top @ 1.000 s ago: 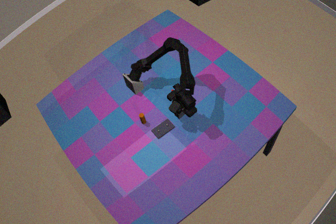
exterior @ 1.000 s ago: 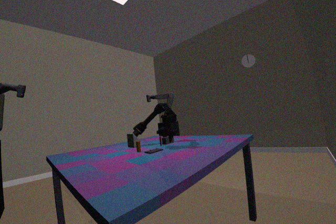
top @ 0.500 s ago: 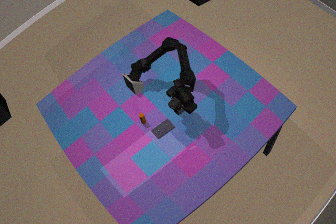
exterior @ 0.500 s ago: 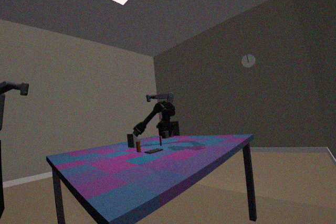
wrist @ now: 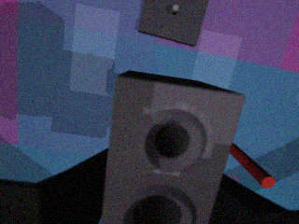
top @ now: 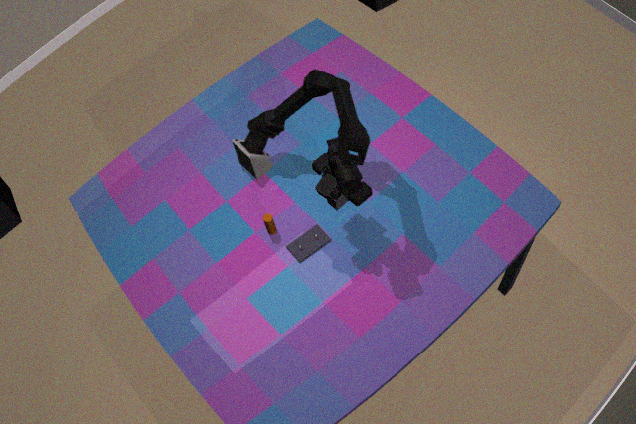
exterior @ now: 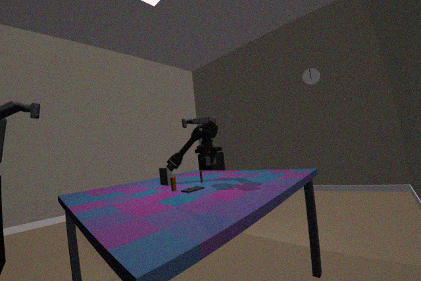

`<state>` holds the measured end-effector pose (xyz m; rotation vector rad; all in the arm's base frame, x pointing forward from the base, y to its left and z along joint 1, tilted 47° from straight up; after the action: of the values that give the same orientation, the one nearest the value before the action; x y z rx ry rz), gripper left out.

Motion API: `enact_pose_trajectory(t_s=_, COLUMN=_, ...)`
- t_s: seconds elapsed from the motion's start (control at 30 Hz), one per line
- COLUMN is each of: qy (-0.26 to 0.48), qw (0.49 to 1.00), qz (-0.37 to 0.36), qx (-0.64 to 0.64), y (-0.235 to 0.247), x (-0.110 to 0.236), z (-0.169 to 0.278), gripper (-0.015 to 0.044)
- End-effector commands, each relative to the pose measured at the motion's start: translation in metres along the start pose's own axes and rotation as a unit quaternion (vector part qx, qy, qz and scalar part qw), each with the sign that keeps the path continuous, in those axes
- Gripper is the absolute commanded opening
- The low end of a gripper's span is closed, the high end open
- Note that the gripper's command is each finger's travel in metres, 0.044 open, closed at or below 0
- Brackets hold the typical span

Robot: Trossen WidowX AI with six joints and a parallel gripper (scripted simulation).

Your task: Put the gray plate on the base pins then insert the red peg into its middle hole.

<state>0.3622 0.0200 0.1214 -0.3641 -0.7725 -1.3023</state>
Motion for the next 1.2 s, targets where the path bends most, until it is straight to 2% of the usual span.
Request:
enact_pose_trajectory(t_s=0.0, qy=0.000, qw=1.000, qz=0.001, qx=0.002, y=0.000, x=0.008, z=-0.001, gripper=0.0000)
enact_pose_trajectory(t_s=1.17, qy=-0.002, qw=1.000, qz=0.001, qx=-0.028, y=-0.023, x=-0.043, z=-0.094, gripper=0.0000)
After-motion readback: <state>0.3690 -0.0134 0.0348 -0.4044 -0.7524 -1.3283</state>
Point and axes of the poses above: the point midway between the two fingers, 35 mm back from their tips, its own x axis back along the fingers, its own y axis across the jaws, z = x × y, the point moved 2 cm from there along x, back along the fingers, and after that the axes turned 12 degrees about x, right-handed, at the moved point
